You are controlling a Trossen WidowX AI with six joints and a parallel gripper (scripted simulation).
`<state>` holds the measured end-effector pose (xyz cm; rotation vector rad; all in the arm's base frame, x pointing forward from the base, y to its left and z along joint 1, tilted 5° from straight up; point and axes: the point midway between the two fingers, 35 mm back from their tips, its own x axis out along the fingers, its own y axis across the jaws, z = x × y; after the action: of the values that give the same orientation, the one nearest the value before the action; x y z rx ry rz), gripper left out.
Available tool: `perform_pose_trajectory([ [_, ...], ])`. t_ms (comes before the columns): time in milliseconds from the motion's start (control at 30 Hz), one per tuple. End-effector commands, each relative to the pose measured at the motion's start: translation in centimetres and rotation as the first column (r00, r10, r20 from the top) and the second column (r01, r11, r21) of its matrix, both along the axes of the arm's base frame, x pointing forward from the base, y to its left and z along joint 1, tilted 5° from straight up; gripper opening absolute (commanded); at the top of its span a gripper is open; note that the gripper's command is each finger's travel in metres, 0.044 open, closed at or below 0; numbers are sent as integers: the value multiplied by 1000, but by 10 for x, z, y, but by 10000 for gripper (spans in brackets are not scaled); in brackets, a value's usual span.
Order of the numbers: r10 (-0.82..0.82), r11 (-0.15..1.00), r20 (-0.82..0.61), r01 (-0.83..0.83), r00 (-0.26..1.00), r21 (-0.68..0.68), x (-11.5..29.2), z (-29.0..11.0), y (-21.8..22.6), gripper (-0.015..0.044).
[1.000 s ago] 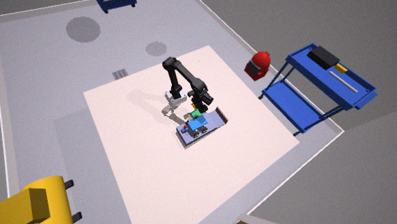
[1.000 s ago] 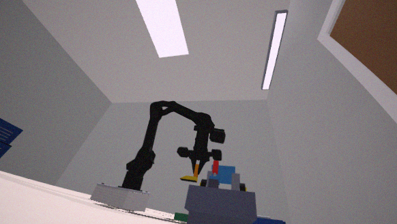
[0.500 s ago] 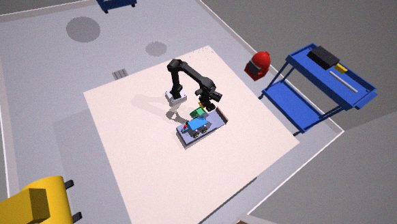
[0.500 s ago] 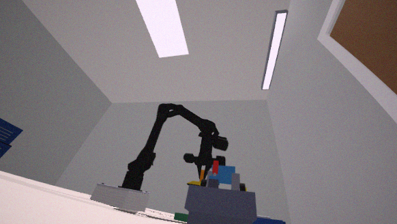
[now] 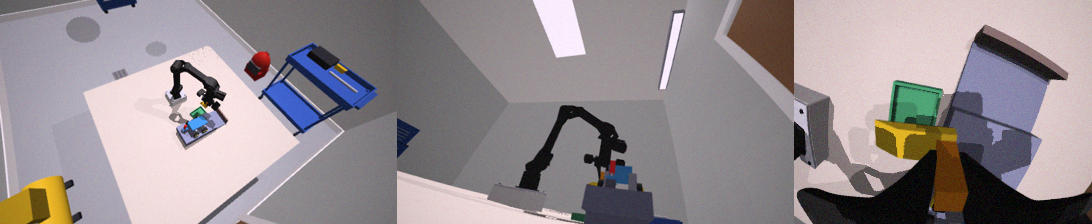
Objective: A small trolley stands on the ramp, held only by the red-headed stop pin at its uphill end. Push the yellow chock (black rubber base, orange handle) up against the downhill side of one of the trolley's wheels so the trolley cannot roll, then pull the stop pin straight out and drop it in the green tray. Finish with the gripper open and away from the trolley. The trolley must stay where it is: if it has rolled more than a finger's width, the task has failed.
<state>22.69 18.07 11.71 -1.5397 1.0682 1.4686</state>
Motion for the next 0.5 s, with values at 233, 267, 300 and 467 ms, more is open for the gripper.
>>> perform_pose_trajectory([
  [233, 381, 924, -34, -382, 924, -19, 2, 2, 3, 0],
  [267, 413, 910, -38, -414, 910, -20, 2, 2, 3, 0],
  [300, 444, 895, -42, -445, 895, -21, 2, 2, 3, 0],
  [467, 592, 804, -63, -595, 803, -22, 2, 2, 3, 0],
])
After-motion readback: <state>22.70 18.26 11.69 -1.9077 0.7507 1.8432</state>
